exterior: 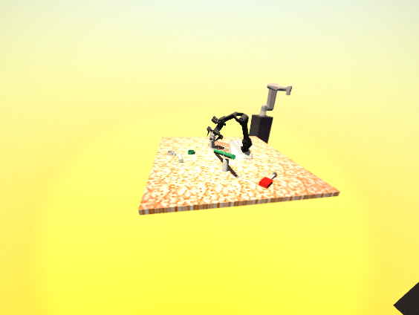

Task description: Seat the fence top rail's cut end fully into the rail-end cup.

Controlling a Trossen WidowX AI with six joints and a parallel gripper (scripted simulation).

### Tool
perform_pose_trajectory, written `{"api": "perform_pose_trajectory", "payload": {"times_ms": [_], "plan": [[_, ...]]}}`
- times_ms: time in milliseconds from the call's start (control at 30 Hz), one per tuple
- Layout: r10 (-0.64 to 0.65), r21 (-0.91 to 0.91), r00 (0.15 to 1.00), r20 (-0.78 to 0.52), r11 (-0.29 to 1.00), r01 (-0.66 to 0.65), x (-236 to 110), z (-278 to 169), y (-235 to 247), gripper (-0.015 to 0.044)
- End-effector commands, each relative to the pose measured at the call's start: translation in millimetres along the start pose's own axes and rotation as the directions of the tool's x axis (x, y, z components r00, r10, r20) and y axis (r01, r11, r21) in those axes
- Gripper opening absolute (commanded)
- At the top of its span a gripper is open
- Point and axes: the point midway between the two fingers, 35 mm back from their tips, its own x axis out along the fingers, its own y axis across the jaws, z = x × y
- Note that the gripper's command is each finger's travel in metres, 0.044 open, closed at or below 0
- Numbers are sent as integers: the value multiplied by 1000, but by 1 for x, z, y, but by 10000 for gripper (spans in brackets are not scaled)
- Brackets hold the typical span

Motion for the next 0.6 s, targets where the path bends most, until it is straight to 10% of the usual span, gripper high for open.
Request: {"api": "perform_pose_trajectory", "payload": {"times_ms": [0, 433, 567], "plan": [[9, 11, 1000, 7, 1000, -9, 8, 1, 5, 440], [8, 11, 1000, 9, 1000, -8, 23, 2, 6, 440], [8, 11, 1000, 9, 1000, -8, 23, 2, 6, 335]]}}
